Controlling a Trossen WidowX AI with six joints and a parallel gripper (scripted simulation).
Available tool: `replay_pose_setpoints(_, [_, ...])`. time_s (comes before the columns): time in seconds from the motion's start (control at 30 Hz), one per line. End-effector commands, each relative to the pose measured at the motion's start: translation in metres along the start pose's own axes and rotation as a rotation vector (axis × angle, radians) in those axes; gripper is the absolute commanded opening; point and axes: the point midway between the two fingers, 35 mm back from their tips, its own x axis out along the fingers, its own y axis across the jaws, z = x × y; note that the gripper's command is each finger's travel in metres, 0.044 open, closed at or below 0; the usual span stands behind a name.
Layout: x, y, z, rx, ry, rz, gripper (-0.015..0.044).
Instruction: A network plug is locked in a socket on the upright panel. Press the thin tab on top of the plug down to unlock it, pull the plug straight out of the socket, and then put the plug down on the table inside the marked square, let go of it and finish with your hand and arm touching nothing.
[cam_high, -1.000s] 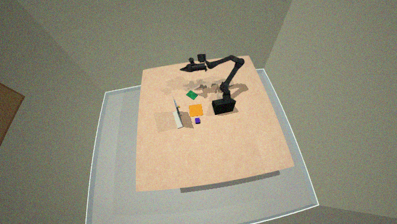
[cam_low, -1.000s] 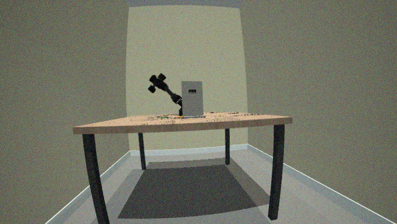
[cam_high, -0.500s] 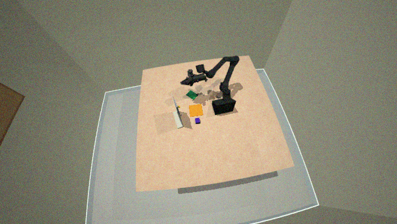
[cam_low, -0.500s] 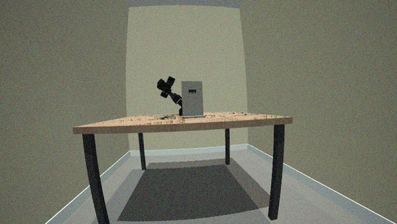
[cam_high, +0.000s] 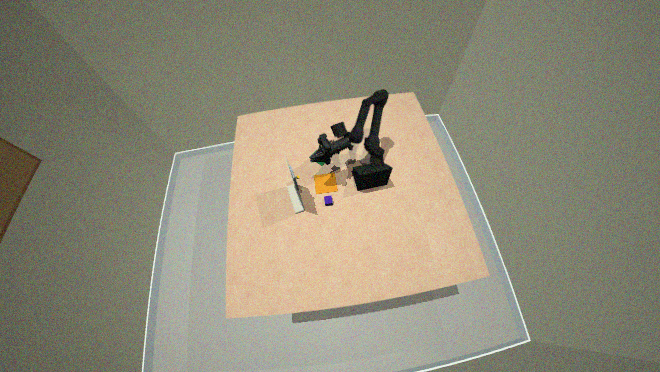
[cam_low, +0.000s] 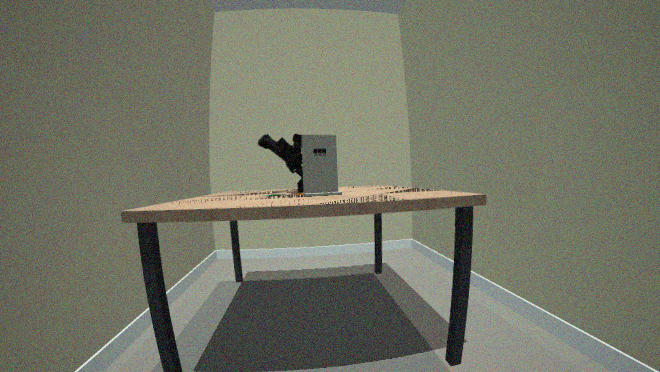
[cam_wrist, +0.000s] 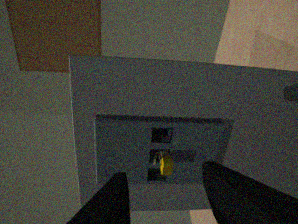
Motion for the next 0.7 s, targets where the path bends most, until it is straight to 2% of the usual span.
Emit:
replay_pose_setpoints(0.0, [-0.006,-0.003,-0.026,0.066,0.056,0.012,0.0156])
replay_pose_setpoints(0.2, [-0.020,-0.009,-0.060,0.161,0.134,0.019,0.0156])
replay_pose_setpoints(0.67, [0.003,-0.007,-0.055,0.167,0.124,0.028,0.0156])
